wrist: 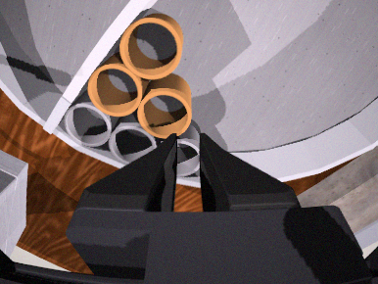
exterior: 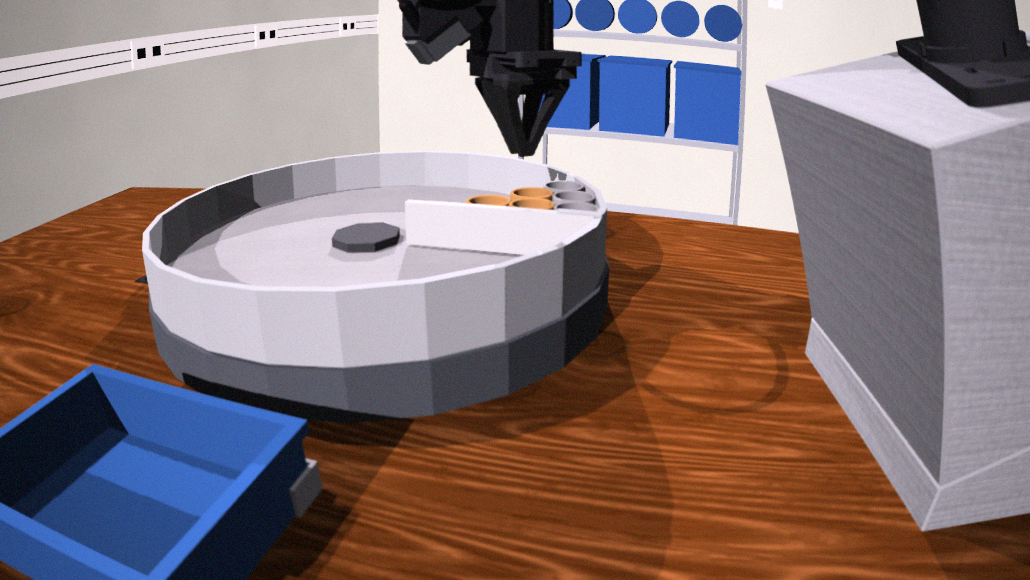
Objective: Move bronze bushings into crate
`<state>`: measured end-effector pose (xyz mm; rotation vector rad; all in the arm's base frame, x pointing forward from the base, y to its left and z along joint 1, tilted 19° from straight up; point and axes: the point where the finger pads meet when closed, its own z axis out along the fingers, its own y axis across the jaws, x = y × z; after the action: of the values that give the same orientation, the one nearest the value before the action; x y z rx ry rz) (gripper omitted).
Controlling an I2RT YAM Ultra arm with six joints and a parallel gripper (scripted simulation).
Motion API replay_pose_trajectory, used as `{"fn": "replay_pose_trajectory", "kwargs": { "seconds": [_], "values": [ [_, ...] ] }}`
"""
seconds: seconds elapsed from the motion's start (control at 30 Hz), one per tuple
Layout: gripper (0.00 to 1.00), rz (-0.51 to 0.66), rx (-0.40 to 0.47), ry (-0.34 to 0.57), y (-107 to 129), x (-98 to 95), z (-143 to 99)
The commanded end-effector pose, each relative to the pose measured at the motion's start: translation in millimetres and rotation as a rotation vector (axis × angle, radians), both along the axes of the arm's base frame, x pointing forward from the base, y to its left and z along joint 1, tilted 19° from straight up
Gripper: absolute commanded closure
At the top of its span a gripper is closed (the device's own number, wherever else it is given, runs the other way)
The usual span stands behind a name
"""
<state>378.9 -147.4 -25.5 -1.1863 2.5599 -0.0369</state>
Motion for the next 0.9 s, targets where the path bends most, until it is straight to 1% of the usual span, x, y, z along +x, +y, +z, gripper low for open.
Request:
{"fn": "replay_pose_trajectory", "kwargs": {
  "seconds": [0.0,0.27,0.37,0.47,0.87],
  "values": [
    [0.85,0.008,-0.012,-0.038,-3,11.3,16],
    [0.85,0.008,-0.012,-0.039,-3,11.4,16],
    [0.85,0.008,-0.022,-0.057,-5,14.0,20],
    [0.85,0.008,-0.007,-0.029,2,1.4,9],
    [0.85,0.008,-0.003,-0.021,3,-0.9,8]
  ]
}}
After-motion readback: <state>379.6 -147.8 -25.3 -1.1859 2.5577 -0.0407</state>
